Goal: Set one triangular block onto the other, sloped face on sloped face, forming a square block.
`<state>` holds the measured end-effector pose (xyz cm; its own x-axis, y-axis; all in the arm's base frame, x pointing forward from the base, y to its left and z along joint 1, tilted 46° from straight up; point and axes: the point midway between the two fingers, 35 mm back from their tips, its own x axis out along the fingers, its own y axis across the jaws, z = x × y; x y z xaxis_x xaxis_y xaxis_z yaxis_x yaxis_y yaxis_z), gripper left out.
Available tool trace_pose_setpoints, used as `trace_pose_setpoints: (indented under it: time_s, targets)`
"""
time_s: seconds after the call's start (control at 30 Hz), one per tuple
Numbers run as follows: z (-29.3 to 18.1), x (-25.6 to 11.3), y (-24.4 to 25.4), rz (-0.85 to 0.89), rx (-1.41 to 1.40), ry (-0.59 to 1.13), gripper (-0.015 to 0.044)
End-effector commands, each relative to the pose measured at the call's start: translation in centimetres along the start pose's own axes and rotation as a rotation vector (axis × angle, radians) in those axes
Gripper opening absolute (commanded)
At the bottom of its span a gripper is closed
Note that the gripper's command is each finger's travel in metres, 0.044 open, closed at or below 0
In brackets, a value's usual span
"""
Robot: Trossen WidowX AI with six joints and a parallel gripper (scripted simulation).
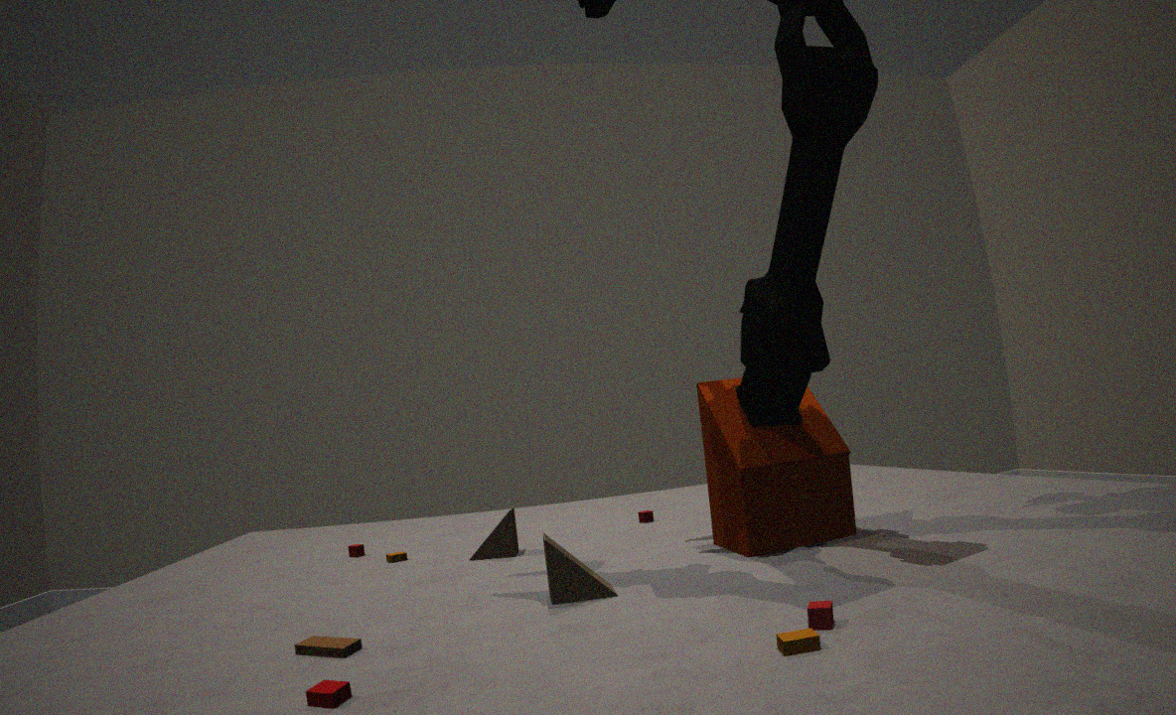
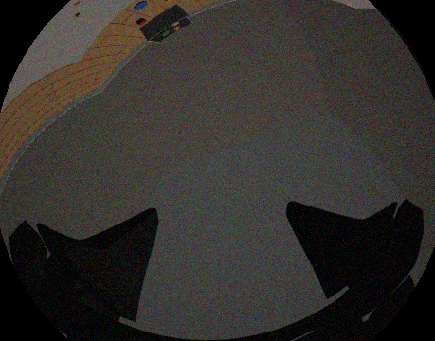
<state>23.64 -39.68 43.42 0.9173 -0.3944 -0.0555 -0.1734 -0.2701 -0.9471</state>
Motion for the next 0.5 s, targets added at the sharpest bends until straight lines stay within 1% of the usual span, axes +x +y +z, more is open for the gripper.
trace_pose_setpoints:
  time_s: [0.0, 0.23, 0.37, 0.47]
  targets:
    - [2.0, 3.5, 4.8, 0.095, 0.226, -0.073, 0.044]
    - [8.6, 9.4, 14.1, 0.341, 0.66, -0.205, 0.044]
    - [13.5, 11.6, 19.1, 0.517, 0.883, -0.255, 0.044]
    - [17.6, 12.6, 22.6, 0.667, 1.037, -0.277, 0.044]
